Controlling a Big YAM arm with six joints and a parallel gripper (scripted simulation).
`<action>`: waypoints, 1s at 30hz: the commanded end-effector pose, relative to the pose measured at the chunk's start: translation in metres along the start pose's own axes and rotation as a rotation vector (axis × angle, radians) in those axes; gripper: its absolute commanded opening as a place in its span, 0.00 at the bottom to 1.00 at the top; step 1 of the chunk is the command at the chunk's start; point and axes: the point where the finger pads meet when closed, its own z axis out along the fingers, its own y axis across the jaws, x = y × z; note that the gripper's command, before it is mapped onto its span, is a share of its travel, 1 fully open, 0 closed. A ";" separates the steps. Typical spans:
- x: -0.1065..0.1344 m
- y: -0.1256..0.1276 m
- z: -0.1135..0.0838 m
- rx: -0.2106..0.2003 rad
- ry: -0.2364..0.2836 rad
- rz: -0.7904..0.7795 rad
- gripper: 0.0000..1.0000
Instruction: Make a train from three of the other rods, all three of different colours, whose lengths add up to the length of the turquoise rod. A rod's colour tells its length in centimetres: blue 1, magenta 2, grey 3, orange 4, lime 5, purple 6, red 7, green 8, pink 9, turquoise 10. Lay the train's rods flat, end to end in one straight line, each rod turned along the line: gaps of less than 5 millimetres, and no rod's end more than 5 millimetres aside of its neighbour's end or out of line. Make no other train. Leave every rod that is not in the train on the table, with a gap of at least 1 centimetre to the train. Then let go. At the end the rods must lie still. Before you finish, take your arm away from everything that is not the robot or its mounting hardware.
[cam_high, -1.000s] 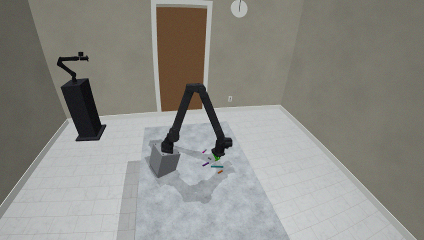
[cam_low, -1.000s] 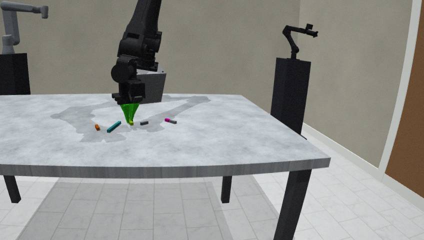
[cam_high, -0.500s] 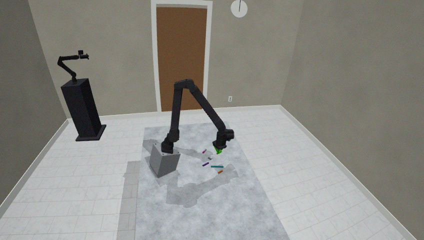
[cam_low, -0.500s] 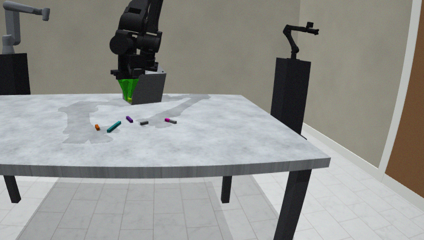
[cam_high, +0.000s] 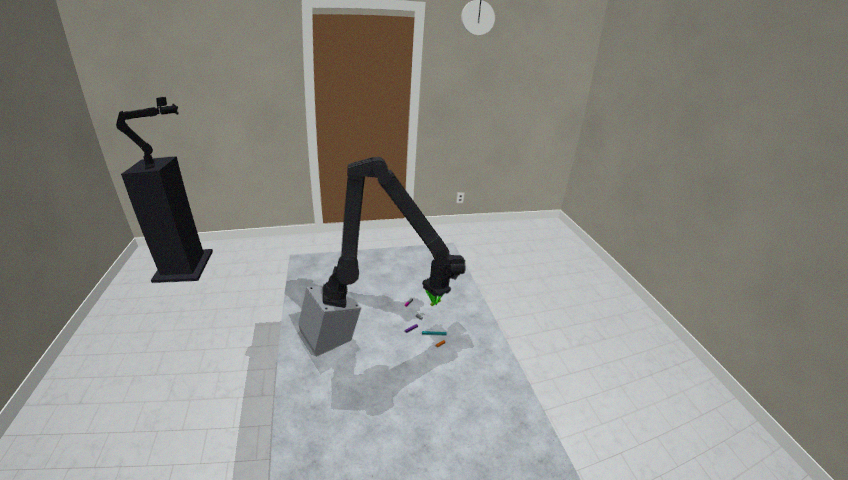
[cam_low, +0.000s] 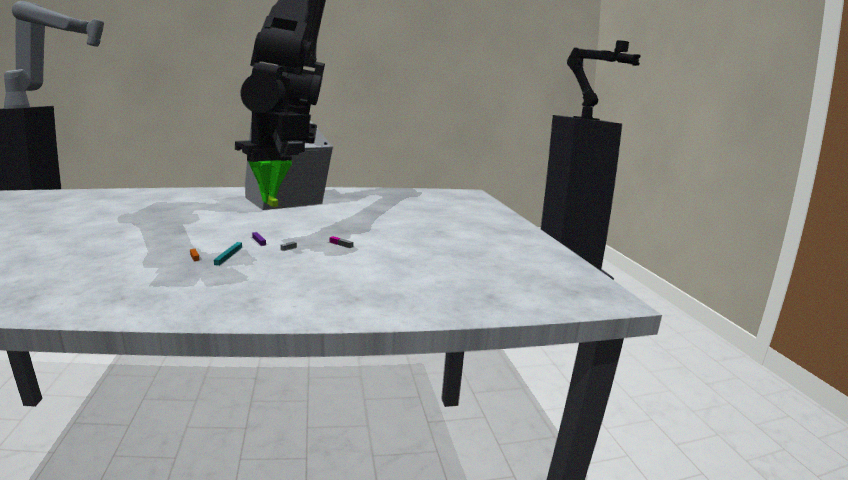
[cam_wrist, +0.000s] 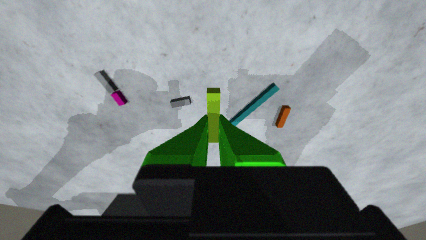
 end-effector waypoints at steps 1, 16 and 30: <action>-0.032 0.060 -0.009 -0.006 -0.041 -0.104 0.04; -0.050 0.153 -0.018 -0.002 -0.061 -0.257 0.04; -0.042 0.159 -0.002 -0.014 -0.034 -0.271 0.04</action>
